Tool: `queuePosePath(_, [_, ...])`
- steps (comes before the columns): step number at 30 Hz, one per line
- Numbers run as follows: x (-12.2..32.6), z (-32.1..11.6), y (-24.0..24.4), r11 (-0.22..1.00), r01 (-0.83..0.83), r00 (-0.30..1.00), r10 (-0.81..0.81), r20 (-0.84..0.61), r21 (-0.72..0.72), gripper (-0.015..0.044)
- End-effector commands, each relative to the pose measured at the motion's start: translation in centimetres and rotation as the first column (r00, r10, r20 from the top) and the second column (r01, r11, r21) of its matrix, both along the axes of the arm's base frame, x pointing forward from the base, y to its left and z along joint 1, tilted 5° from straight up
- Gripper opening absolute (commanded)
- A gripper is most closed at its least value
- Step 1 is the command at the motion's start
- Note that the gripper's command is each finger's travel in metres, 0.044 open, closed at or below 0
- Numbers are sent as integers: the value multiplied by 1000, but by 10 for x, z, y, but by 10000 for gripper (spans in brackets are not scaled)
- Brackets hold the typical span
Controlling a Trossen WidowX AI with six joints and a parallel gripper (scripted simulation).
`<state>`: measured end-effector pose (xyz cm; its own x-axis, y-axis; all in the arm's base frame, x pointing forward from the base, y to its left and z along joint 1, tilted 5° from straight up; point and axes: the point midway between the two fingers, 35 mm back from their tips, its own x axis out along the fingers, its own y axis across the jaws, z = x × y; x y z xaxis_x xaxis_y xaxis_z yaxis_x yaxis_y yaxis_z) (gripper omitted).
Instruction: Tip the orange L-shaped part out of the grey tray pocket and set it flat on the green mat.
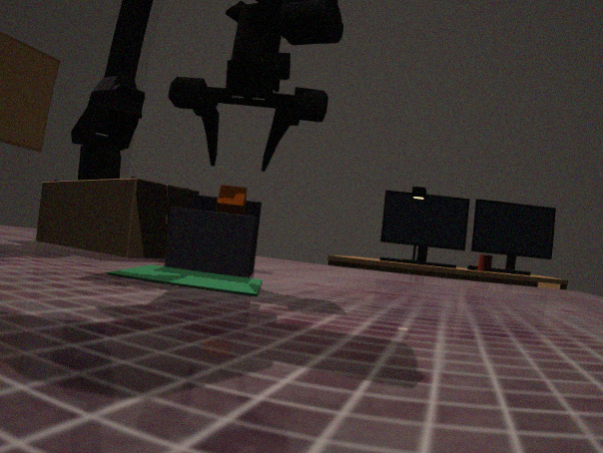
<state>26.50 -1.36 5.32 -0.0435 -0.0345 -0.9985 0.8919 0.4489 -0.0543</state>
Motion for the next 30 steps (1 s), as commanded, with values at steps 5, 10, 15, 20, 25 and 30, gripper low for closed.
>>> queuePosePath(5, [0, -12, -2, 1000, 6, 1000, -6, 3, -6, 280])
queuePosePath(10, [0, -20, -2, 1000, 6, 1000, -6, 3, -6, 280])
queuePosePath(15, [0, -29, -2, 1000, 6, 1000, -6, 3, -6, 280])
queuePosePath(20, [0, -37, -3, 1000, 6, 1000, -6, 3, -6, 280])
queuePosePath(25, [-1, -45, -3, 1000, 6, 1000, -6, 3, -6, 280])
queuePosePath(30, [-2, -53, -3, 1000, 6, 1000, -6, 2, -6, 280])
